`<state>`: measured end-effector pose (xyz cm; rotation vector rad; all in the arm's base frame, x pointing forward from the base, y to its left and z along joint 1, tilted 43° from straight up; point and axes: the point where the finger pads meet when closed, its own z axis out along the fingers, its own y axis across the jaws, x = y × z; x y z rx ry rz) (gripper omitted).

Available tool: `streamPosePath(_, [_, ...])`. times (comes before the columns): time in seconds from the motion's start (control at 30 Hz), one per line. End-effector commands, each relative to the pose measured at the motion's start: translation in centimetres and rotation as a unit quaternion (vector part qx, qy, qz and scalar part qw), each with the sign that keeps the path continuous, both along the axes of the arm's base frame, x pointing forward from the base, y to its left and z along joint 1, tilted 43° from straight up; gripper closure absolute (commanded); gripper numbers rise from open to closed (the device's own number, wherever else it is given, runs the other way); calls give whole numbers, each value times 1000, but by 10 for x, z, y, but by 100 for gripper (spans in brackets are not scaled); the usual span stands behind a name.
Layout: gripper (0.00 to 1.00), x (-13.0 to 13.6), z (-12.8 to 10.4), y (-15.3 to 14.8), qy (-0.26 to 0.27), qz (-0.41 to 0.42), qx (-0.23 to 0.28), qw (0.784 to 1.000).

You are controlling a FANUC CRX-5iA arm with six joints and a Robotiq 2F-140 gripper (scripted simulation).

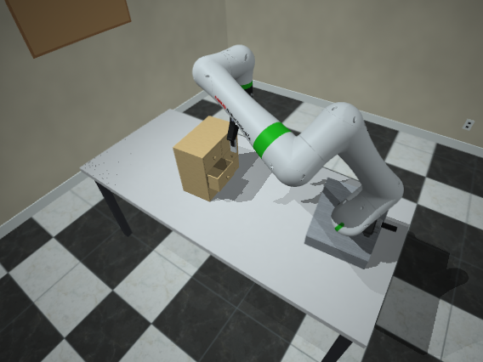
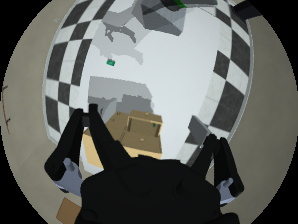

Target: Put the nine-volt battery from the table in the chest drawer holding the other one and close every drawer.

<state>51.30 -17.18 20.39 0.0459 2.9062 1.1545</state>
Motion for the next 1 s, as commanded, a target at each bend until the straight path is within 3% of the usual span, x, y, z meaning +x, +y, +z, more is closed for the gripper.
streamPosePath(0.0, [0, -4, -3, 2, 0, 0, 0, 1000])
streamPosePath(0.3, [0, -56, -43, 38, 0, 0, 0, 1000])
streamPosePath(0.37, [0, -56, -43, 38, 0, 0, 0, 1000])
streamPosePath(0.7, [0, -129, -100, 89, 0, 0, 0, 1000])
streamPosePath(0.97, [0, -143, -111, 99, 0, 0, 0, 1000])
